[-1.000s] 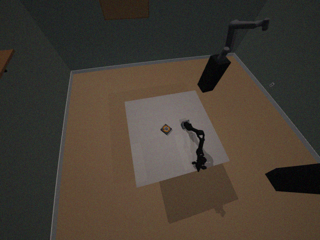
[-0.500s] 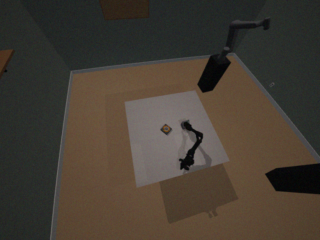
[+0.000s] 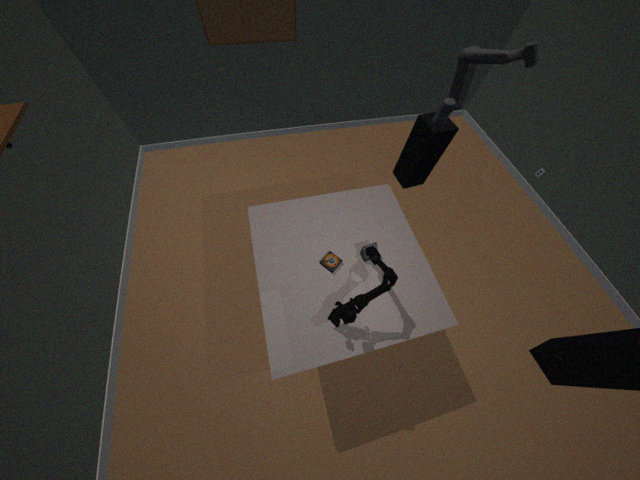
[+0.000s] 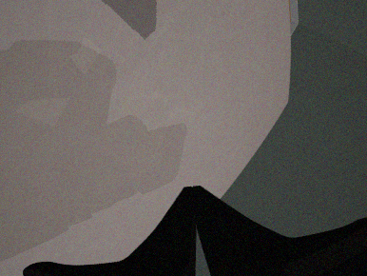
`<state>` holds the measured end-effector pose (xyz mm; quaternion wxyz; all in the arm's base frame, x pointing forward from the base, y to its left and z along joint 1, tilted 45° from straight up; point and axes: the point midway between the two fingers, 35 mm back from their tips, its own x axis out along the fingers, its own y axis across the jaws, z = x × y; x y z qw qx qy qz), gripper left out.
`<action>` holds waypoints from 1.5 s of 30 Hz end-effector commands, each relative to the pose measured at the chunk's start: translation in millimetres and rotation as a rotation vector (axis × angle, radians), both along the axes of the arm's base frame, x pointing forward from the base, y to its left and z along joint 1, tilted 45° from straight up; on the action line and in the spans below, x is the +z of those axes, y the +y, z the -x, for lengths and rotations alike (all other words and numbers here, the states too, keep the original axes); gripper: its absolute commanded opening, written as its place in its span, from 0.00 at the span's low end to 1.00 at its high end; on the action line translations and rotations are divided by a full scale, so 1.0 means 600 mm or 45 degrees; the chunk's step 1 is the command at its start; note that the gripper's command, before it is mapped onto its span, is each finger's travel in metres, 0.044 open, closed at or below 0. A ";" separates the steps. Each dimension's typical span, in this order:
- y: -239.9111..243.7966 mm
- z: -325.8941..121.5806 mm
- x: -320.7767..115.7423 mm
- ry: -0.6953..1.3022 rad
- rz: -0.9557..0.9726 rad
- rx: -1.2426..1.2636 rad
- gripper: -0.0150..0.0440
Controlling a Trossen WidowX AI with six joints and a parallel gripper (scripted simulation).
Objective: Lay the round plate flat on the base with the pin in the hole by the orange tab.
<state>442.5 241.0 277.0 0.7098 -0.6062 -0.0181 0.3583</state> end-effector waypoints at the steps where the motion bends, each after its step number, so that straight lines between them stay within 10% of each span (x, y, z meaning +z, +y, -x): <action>1: -0.077 -0.035 -0.092 0.274 -0.019 -0.134 0.25; 12: -0.277 -0.031 -0.283 1.029 -0.245 -0.563 0.25; 25: -0.510 0.137 -0.452 2.218 -1.013 -1.369 0.25; 45: -0.504 0.163 -0.488 2.405 -1.183 -1.493 0.25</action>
